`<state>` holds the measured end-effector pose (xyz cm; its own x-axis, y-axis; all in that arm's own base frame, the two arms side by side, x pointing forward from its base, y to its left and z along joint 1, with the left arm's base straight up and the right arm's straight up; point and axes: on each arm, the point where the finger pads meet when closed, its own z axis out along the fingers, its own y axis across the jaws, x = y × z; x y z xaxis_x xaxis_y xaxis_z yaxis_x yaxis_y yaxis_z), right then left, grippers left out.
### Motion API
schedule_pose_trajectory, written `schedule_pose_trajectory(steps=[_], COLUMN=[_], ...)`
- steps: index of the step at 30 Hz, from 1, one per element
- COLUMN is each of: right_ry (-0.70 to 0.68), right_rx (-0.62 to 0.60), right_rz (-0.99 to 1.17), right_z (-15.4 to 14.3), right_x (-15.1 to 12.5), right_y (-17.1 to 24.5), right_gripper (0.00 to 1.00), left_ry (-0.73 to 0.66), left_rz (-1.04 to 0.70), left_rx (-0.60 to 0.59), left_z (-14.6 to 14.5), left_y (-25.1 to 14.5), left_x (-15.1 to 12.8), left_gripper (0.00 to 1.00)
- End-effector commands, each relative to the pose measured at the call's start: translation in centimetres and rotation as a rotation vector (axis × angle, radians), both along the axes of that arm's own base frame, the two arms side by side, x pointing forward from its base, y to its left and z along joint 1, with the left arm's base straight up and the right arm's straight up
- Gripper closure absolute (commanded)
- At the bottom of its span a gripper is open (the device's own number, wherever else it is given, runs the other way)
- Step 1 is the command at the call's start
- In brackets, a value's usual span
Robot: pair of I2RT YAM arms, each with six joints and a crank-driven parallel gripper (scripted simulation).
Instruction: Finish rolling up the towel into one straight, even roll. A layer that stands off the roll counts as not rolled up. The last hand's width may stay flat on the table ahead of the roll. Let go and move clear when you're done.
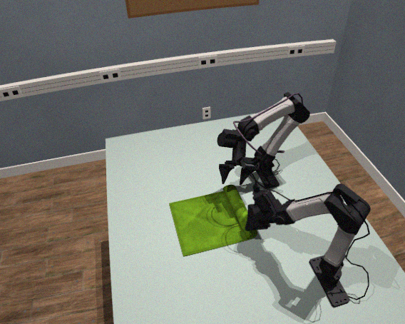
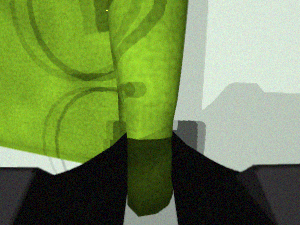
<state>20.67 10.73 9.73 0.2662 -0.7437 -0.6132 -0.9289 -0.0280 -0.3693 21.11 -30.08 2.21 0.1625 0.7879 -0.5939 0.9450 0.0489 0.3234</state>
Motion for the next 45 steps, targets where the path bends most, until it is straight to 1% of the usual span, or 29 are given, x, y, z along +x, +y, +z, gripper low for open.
schedule_pose_trajectory(steps=[1, 12, 17, 20, 26, 32, 34, 45], right_ry=[0.028, 0.028, 0.028, 0.028, 0.028, 0.028, 0.028, 0.028], right_rx=[-0.022, -0.022, -0.022, -0.022, -0.022, -0.022, -0.022, -0.022], right_rz=[0.004, 0.004, 0.004, 0.005, 0.006, 0.007, 0.007, 0.009], right_z=[-0.84, -0.84, -0.85, -0.86, -0.93, -1.01, -1.01, -1.12], right_x=[-0.69, -0.69, -0.68, -0.66, -0.58, -0.49, -0.49, -0.35], right_y=[-0.23, -0.23, -0.24, -0.26, -0.36, -0.47, -0.47, -0.64], right_gripper=[0.02, 0.02, 0.02, 0.02, 0.02, 0.02, 0.02, 0.02], left_ry=[-0.021, -0.019, -0.003, 0.032, 0.145, 0.301, 0.301, 0.640], left_rz=[-0.016, -0.016, -0.016, -0.016, -0.015, -0.013, -0.013, -0.010], left_rx=[-0.018, -0.018, -0.018, -0.020, -0.027, -0.035, -0.035, -0.053], left_z=[0.27, 0.27, 0.28, 0.32, 0.44, 0.61, 0.61, 0.96], left_y=[-0.84, -0.84, -0.84, -0.84, -0.84, -0.84, -0.84, -0.84], left_x=[0.20, 0.20, 0.20, 0.20, 0.20, 0.20, 0.20, 0.20], left_gripper=[0.70, 0.73, 0.73, 0.73, 0.73, 0.73, 0.73, 0.73])
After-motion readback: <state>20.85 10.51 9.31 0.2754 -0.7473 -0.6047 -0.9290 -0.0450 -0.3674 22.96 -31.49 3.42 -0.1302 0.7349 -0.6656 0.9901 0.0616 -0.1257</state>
